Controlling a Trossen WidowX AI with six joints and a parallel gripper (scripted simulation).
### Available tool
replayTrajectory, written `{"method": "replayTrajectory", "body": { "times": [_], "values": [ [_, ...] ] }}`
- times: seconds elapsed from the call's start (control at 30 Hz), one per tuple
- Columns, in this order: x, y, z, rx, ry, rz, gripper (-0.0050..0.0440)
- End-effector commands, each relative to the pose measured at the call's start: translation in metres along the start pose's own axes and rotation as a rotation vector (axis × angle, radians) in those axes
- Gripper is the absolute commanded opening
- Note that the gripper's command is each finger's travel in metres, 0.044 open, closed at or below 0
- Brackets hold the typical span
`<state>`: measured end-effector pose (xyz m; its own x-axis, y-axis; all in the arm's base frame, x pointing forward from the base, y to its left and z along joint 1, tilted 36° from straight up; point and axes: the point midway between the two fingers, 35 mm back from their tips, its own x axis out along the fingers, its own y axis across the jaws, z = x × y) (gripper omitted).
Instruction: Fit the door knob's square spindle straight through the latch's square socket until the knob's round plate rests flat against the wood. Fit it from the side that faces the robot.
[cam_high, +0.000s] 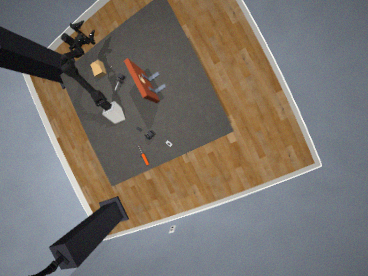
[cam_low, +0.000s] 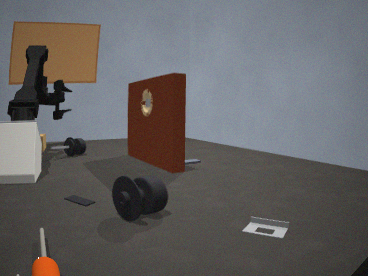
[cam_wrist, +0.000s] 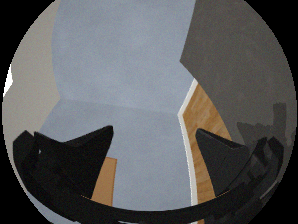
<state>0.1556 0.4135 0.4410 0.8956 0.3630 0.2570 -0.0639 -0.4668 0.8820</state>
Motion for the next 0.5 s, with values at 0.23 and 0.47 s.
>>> {"method": "replayTrajectory", "body": {
  "times": [0.23, 0.47],
  "values": [
    [0.096, 0.018, 0.110, -0.333, -0.064, 0.009, 0.0440],
    [0.134, 0.030, 0.215, -0.554, -0.136, -0.078, 0.0440]
  ]
}}
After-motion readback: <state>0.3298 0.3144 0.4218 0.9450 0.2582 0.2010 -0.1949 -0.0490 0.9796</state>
